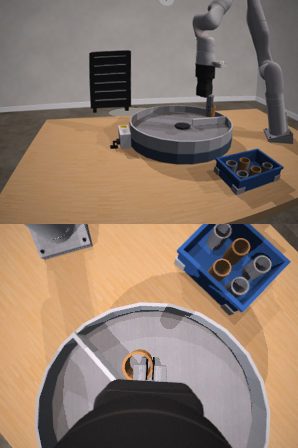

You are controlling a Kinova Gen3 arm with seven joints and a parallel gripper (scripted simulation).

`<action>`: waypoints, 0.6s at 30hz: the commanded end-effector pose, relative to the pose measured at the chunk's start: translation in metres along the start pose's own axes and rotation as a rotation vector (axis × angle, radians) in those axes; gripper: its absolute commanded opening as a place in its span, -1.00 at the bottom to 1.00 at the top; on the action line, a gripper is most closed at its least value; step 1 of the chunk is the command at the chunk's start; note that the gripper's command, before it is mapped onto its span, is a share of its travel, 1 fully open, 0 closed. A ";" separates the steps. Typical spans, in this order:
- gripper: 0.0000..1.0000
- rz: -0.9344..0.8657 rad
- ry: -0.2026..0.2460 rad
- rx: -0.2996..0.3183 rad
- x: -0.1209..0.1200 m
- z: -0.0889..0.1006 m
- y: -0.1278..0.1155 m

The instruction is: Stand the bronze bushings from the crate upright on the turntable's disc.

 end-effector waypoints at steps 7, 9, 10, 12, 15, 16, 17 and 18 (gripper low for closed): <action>-1.00 0.000 -0.001 -0.001 0.000 0.000 0.000; -1.00 0.000 -0.001 -0.001 0.000 0.000 0.000; -1.00 0.000 -0.001 -0.001 0.000 0.000 0.000; -1.00 0.000 -0.001 -0.001 0.000 0.000 0.000; -1.00 0.000 -0.001 -0.001 0.000 -0.005 0.000; -1.00 0.000 -0.001 -0.001 0.000 -0.010 0.000; -1.00 0.000 -0.001 -0.001 0.000 -0.016 0.000; -1.00 0.000 -0.001 -0.001 0.000 -0.020 -0.001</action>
Point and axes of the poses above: the point where the finger pads meet when closed, its own z axis back along the fingers, its own x axis across the jaws, y = z × x, the point moved 4 cm from there along z, back along the fingers, and after that the axes turned 5 degrees about z, right-handed, at the moved point
